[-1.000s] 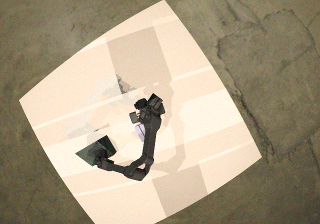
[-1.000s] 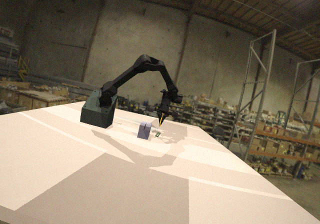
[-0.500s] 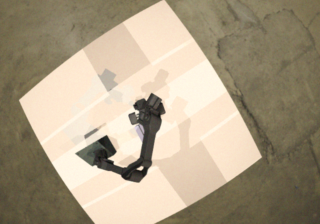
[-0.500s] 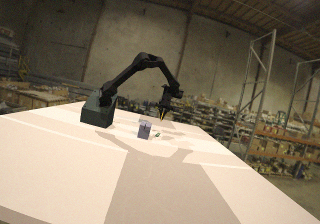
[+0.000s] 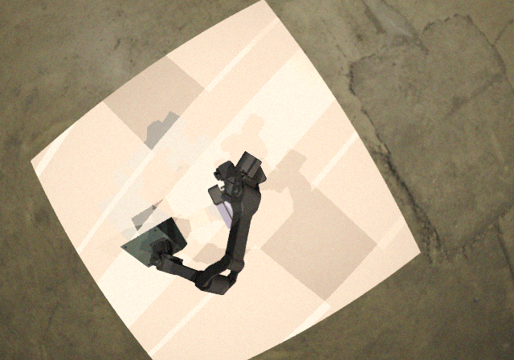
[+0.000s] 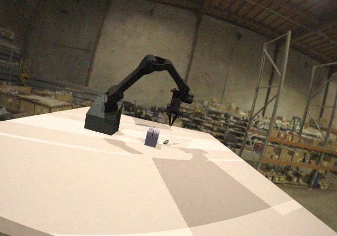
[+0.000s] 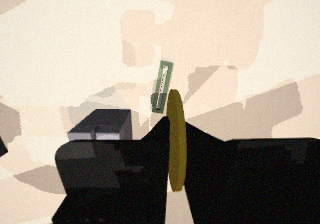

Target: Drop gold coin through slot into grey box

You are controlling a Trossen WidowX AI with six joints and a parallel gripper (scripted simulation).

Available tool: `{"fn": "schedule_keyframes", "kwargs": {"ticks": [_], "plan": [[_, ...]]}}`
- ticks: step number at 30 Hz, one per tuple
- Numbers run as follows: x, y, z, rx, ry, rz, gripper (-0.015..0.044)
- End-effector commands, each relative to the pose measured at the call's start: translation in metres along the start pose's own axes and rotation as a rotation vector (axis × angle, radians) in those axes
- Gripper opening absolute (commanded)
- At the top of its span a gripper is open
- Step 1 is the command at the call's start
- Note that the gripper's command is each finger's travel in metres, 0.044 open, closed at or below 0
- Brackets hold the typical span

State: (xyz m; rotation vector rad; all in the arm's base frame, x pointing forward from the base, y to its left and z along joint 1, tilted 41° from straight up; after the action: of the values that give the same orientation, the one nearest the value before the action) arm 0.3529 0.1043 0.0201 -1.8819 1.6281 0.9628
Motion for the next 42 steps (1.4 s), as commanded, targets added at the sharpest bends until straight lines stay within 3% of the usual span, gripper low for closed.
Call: {"fn": "schedule_keyframes", "kwargs": {"ticks": [1, 42], "plan": [[-0.002, 0.007, -0.007, -0.002, -0.003, -0.003, 0.0000], [0.001, 0.098, -0.059, -0.003, 0.000, 0.002, 0.0000]]}}
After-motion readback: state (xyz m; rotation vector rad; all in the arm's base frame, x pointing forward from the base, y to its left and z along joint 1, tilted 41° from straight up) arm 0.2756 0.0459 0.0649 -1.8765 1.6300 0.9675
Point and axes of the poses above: the point midway between the two fingers, 35 mm back from their tips, its own x axis out along the fingers, its own y axis across the jaws, z = x × y, the point moved 6 cm from there along -x, back along the fingers, and after that the axes turned 13 degrees about -x, right-handed, at the moved point
